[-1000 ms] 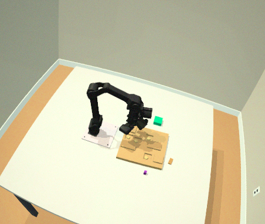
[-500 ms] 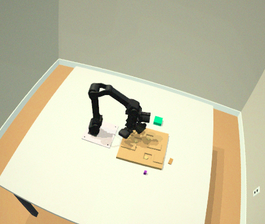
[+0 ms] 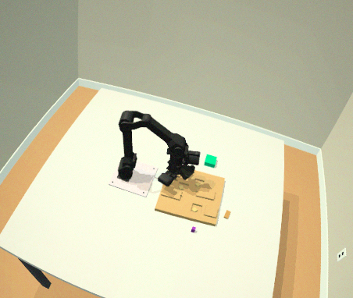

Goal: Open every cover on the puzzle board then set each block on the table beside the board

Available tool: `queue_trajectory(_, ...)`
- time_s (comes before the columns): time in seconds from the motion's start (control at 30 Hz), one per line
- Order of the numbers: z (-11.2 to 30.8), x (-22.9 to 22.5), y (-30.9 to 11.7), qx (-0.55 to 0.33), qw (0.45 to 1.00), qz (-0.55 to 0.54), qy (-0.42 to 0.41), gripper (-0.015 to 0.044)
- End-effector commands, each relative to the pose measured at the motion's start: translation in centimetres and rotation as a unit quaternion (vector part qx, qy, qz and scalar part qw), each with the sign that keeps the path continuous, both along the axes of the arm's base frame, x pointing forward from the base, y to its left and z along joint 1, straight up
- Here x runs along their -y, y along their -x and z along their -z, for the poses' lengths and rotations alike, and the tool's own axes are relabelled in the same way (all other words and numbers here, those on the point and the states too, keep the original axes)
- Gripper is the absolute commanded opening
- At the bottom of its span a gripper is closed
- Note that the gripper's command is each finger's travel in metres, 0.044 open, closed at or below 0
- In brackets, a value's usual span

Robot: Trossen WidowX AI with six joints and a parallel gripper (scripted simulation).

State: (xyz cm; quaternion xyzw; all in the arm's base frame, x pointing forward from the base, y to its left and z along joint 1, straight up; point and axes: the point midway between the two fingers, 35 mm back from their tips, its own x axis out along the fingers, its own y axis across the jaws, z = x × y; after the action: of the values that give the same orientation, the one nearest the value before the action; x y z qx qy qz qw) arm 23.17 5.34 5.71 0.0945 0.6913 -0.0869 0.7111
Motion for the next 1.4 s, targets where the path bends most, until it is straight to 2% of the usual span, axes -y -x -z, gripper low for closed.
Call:
queue_trajectory(0.0,0.52,0.00,0.22,-0.006,1.000,0.002,0.000,0.0000)
queue_trajectory(1.37,0.93,0.16,-0.48,-0.006,1.000,0.002,0.000,0.0000)
